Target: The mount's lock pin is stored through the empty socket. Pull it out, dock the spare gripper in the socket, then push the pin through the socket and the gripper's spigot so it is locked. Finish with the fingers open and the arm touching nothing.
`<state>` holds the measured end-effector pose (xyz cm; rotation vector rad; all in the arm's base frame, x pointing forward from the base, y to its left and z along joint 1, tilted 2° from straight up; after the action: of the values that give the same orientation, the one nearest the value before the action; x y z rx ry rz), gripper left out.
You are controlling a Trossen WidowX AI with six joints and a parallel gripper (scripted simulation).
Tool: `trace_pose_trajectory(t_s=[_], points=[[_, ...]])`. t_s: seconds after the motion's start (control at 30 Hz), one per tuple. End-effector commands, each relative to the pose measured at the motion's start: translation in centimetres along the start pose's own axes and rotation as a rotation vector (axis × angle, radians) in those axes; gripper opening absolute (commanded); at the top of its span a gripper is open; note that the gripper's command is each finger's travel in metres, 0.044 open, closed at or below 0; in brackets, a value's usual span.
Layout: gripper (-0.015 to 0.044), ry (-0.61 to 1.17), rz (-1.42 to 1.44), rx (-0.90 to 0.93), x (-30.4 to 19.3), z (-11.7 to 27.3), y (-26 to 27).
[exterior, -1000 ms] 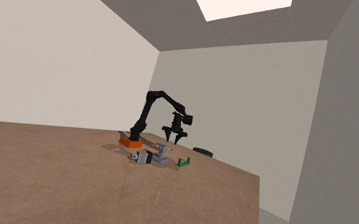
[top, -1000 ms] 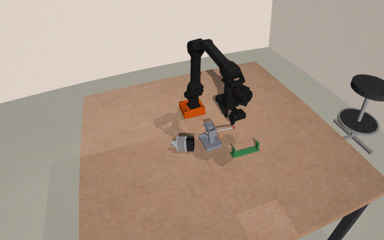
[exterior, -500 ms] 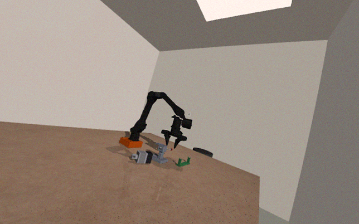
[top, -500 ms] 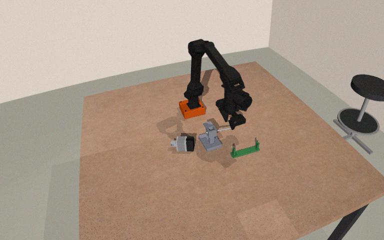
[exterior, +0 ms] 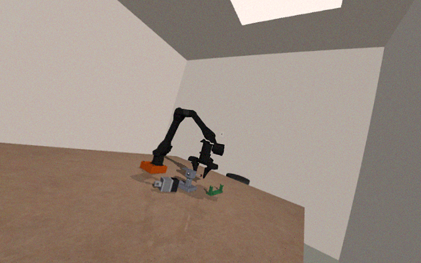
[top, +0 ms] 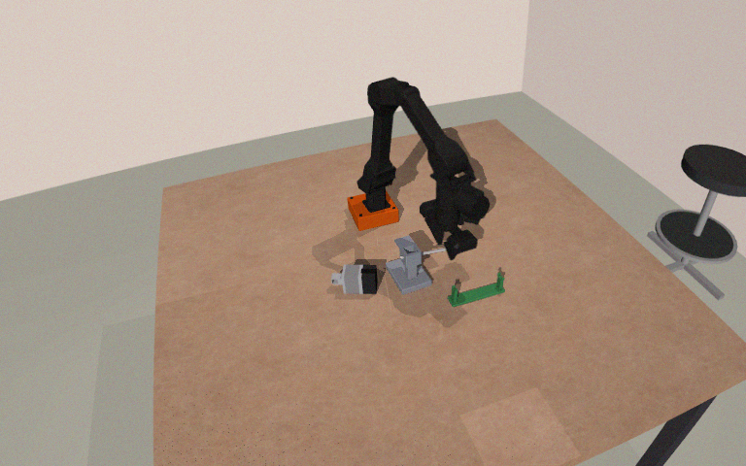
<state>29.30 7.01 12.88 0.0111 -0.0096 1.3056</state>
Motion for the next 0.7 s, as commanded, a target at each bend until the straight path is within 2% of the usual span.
trace_pose_trajectory(t_s=[0.0, 0.43, 0.67], points=[[0.0300, -0.002, -0.006, 0.007, 0.0, -0.8, 0.0], [0.0300, -0.002, -0.006, 0.007, 0.0, -2.0, 0.1], [0.0116, -0.002, -0.006, 0.007, 0.0, -2.0, 0.1]])
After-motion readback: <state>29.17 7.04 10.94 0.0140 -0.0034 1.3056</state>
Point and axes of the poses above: the point midway between the two fingers, 35 mm back from their tips, its own z axis back along the fingers, its own y axis across the jaws, x = y × z, the point moved 8 cm from there along z, back along the fingers, and after that the axes turned 15 degrees about -z, right-handed, at the moved point
